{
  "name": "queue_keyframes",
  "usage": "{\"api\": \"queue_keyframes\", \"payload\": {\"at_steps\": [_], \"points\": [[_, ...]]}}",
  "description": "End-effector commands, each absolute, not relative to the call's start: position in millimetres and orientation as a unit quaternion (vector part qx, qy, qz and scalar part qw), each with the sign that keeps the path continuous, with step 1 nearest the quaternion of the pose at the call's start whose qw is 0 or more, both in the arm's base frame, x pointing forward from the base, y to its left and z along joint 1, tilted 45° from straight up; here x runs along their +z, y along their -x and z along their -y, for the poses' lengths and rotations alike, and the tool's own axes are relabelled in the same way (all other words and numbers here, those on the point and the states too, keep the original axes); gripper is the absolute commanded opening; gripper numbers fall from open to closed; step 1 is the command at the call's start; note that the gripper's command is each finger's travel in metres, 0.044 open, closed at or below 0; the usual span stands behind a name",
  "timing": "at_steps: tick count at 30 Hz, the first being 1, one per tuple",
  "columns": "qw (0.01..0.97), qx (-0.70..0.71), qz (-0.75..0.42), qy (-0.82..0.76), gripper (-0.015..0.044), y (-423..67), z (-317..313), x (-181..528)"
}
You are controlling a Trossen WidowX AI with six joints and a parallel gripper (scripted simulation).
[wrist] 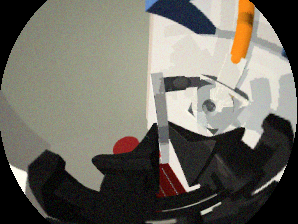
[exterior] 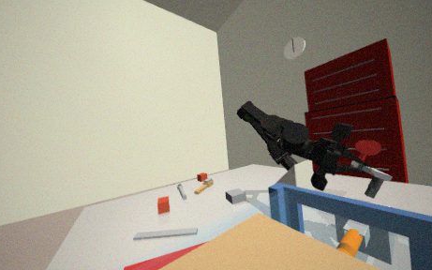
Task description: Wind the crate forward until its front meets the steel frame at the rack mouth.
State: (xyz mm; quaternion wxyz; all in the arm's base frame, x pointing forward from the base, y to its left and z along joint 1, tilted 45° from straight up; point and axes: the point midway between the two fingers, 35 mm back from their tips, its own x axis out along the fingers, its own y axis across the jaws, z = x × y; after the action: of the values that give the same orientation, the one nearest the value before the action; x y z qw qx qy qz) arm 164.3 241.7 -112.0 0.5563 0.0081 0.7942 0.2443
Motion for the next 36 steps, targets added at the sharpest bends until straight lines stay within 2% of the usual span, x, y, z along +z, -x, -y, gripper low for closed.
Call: {"api": "queue_keyframes", "payload": {"at_steps": [1, 18, 30, 36], "points": [[0.544, 0.274, -0.792, -0.044, 0.0000, -164, -243, -111], [0.503, 0.346, -0.777, -0.154, 0.0000, -164, -242, -111], [0.503, 0.346, -0.777, -0.154, 0.0000, -164, -242, -111], [0.506, 0.337, -0.780, -0.150, 0.0000, -154, -223, -105]]}}
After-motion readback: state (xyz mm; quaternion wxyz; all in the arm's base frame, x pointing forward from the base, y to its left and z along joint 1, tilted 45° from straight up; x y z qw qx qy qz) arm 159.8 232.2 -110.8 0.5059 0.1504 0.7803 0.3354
